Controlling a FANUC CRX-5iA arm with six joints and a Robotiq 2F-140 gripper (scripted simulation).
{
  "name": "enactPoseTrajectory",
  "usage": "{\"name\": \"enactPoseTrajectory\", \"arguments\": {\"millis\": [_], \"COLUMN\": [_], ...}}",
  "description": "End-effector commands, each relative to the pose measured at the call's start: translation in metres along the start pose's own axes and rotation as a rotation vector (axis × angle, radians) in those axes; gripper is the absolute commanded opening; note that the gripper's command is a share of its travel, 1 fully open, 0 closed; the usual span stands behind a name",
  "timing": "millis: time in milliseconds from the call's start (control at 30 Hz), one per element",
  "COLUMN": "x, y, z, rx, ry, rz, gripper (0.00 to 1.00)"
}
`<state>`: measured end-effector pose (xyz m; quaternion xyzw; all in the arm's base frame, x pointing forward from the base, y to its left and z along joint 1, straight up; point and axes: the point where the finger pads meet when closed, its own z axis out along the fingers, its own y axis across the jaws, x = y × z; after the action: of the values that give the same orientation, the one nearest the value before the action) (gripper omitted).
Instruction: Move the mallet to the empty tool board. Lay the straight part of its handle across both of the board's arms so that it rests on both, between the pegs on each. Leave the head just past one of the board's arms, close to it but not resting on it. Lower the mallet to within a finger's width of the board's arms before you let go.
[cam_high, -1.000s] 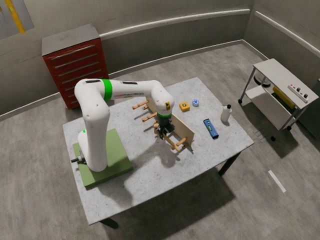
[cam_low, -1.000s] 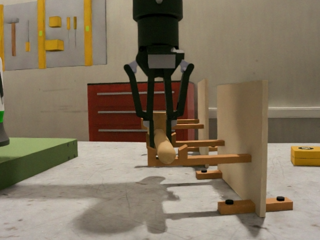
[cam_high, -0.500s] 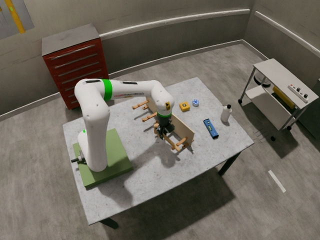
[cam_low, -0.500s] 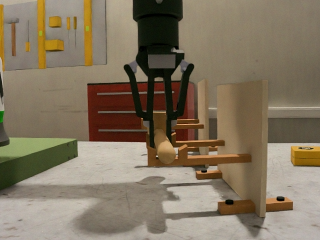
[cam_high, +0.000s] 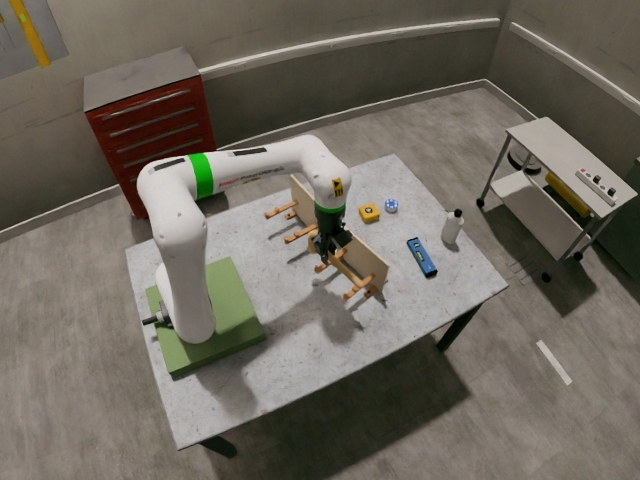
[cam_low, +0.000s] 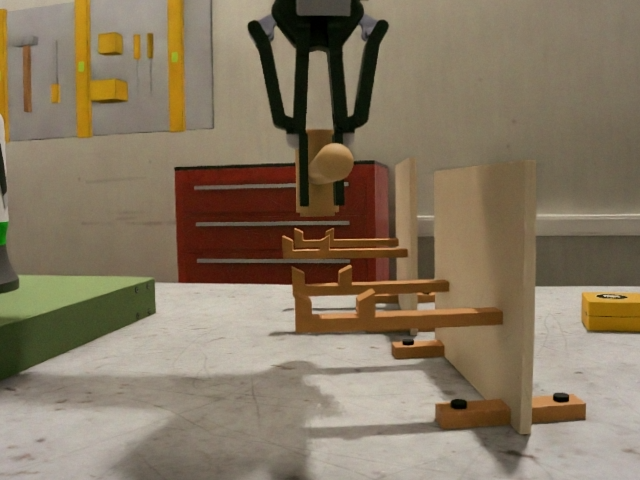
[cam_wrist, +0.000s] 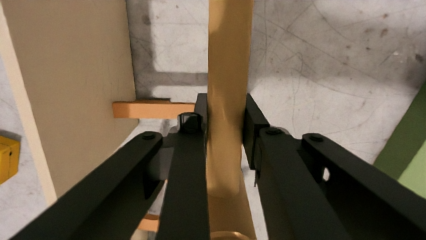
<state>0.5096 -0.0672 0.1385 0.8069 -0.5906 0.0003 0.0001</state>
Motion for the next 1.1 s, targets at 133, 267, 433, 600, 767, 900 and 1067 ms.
{"name": "enactPoseTrajectory", "arguments": {"millis": [133,267,433,600,767,900,1067], "x": [-0.051,-0.090,-0.139,-0.185,-0.229,-0.268,-0.306], "y": [-0.015,-0.023,-0.028,-0.028,-0.024,-0.017,-0.007], "z": [-0.005,-0.007,-0.010,-0.013,-0.015,-0.017,-0.020], "rx": [0.000,0.000,0.000,0.000,0.000,0.000,0.000], "ry": [0.000,0.000,0.000,-0.001,-0.001,-0.001,-0.001], "rz": [0.000,0.000,0.000,0.000,0.000,0.000,0.000], "gripper": [0.10,0.10,0.10,0.10,0.10,0.10,0.10]}}
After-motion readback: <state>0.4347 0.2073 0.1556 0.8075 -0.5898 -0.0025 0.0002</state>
